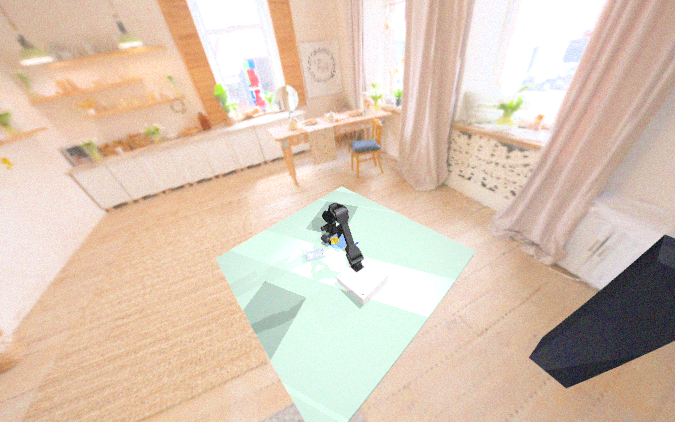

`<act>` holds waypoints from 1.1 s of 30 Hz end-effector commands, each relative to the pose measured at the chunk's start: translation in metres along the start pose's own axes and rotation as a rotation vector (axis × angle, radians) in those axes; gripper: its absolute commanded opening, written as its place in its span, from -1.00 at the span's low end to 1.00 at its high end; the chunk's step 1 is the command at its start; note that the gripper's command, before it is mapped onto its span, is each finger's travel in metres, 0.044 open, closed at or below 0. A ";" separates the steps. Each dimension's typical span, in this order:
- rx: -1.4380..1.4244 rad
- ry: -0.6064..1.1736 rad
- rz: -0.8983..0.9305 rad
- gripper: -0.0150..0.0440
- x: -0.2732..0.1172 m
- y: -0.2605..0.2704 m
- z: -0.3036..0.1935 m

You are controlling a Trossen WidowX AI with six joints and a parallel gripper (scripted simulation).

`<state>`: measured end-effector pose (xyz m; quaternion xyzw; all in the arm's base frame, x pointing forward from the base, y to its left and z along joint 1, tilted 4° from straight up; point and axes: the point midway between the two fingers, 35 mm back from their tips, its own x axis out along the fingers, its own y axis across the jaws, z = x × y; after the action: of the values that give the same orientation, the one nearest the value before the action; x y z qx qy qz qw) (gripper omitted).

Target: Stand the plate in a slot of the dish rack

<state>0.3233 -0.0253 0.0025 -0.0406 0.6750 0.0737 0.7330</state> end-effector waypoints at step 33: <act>0.003 -0.003 -0.008 -0.49 -0.073 -0.005 0.015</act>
<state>0.3315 -0.0293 0.0542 -0.0401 0.6762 0.0703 0.7323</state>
